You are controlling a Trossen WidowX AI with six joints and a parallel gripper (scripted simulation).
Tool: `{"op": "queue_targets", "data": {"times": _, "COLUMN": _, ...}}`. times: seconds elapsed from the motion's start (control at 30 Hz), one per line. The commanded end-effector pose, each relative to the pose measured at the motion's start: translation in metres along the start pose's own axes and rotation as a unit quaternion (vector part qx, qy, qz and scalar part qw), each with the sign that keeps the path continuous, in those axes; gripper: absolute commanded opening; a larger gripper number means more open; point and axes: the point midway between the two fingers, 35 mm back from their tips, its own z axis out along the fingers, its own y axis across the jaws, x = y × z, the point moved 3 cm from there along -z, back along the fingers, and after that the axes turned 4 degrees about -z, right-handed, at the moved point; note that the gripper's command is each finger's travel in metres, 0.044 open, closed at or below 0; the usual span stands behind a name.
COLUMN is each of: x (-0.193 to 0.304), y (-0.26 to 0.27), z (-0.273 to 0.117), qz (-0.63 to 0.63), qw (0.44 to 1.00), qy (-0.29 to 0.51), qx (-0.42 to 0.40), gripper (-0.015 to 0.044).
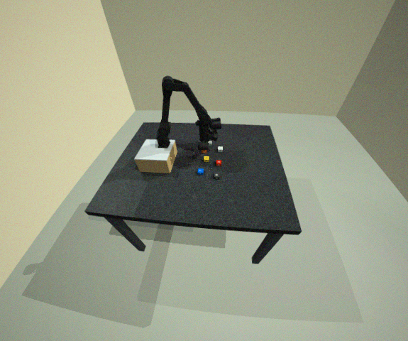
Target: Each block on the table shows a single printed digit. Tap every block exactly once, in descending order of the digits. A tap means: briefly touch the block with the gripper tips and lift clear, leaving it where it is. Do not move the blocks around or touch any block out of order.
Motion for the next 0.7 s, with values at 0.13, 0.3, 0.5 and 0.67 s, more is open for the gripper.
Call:
{"op": "queue_targets", "data": {"times": 0.13, "x": 0.002, "y": -0.001, "z": 0.007, "qz": 0.002, "qw": 1.0, "qy": 0.005, "qx": 0.002, "gripper": 0.002}}
{"op": "queue_targets", "data": {"times": 0.3, "x": 0.001, "y": 0.0, "z": -0.021, "qz": 0.002, "qw": 1.0, "qy": 0.004, "qx": 0.001, "gripper": 0.002}}
{"op": "queue_targets", "data": {"times": 0.5, "x": -0.001, "y": 0.0, "z": -0.036, "qz": 0.002, "qw": 1.0, "qy": 0.004, "qx": 0.002, "gripper": 0.002}}
{"op": "queue_targets", "data": {"times": 0.67, "x": 0.0, "y": 0.0, "z": -0.105, "qz": 0.002, "qw": 1.0, "qy": 0.004, "qx": 0.002, "gripper": 0.002}}
